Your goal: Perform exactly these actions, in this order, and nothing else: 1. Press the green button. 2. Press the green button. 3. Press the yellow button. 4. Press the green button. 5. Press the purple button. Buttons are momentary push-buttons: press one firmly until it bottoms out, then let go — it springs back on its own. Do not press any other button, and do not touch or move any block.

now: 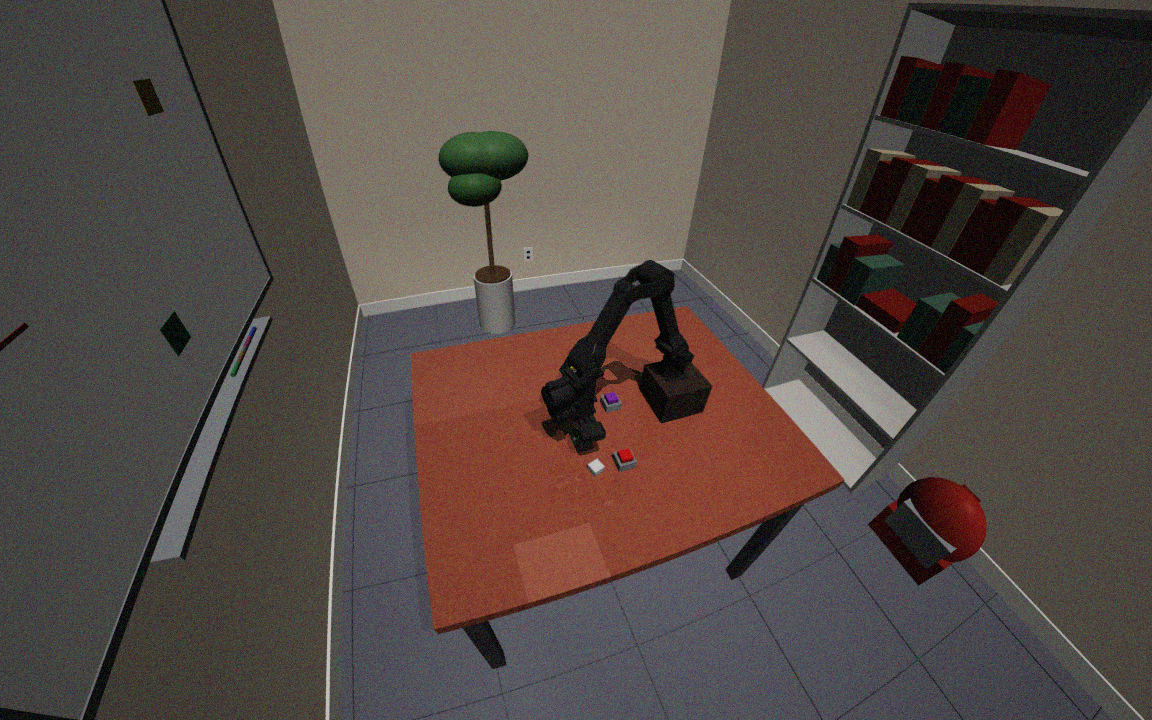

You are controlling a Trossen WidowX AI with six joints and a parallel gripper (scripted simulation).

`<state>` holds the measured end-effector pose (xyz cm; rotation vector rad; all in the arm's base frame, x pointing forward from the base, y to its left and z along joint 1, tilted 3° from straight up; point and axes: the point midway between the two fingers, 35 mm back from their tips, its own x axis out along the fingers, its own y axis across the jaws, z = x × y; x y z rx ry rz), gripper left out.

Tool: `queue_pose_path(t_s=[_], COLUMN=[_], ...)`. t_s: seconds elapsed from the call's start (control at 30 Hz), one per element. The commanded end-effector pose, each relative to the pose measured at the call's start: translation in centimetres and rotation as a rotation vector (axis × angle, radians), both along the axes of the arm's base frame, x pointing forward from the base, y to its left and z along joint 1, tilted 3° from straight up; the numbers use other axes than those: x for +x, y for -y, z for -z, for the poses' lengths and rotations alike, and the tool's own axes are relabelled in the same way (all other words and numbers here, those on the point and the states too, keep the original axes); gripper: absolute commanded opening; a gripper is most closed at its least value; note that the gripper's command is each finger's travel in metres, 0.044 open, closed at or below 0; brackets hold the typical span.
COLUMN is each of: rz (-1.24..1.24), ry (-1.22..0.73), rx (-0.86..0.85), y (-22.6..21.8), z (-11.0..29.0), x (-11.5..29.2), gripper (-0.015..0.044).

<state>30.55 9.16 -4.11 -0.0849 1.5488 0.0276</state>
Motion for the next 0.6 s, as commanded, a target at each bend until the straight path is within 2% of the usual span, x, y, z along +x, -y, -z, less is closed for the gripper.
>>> queue_pose_path(t_s=[0.0,0.1,0.27,0.4,0.57], rz=[0.0,0.0,0.0,0.0,0.0], ry=[0.0,-0.003,-0.003,-0.003,-0.003], rx=[0.0,-0.005,-0.006,-0.005,-0.005], y=[0.0,0.0,-0.1,-0.3,-0.3], z=[-0.3,-3.1,-3.7,-9.1,-9.5], x=[0.0,-0.1,-0.1,-0.2,-0.2], gripper=[0.002,0.002,0.002,0.002,0.002])
